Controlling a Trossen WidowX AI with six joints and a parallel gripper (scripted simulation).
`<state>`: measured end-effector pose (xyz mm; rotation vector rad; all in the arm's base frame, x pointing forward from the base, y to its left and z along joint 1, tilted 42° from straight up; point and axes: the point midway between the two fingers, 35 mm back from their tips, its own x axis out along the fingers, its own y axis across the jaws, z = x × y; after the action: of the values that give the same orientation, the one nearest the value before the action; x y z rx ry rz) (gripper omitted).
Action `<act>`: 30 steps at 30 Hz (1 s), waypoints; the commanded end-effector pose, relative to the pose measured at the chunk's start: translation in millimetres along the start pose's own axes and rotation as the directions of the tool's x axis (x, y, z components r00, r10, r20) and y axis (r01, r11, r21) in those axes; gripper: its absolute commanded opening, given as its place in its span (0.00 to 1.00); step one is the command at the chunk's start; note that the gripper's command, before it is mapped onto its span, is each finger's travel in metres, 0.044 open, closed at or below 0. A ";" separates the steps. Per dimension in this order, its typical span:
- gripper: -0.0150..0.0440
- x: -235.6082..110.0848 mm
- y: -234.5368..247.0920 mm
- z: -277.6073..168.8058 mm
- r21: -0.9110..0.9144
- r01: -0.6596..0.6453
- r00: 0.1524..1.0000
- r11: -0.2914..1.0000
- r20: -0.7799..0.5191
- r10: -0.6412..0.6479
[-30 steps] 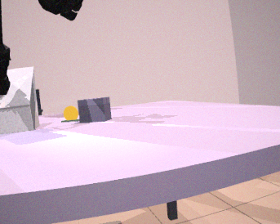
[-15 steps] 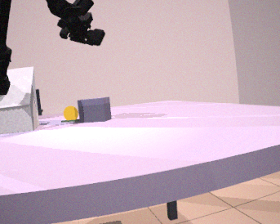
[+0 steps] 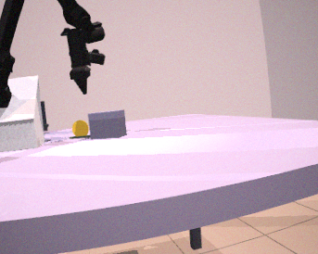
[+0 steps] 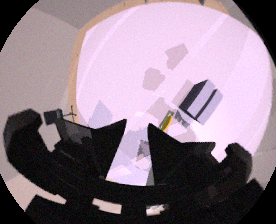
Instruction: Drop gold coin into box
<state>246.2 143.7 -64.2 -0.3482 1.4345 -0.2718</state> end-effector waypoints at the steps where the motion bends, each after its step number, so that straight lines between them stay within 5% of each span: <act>1: 0.53 3.1 -51.2 -16.8 0.243 0.325 0.946 0.914 -0.064 -0.319; 10: 0.53 2.2 -53.3 -20.2 0.243 0.325 0.946 0.914 -0.064 -0.319; 14: 0.53 32.8 -63.9 -22.2 0.243 0.326 0.945 0.914 -0.064 -0.320; 30: 0.53 56.4 -72.7 -24.6 0.243 0.326 0.945 0.914 -0.063 -0.320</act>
<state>231.9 58.1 -85.8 -0.3637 1.3371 -0.7198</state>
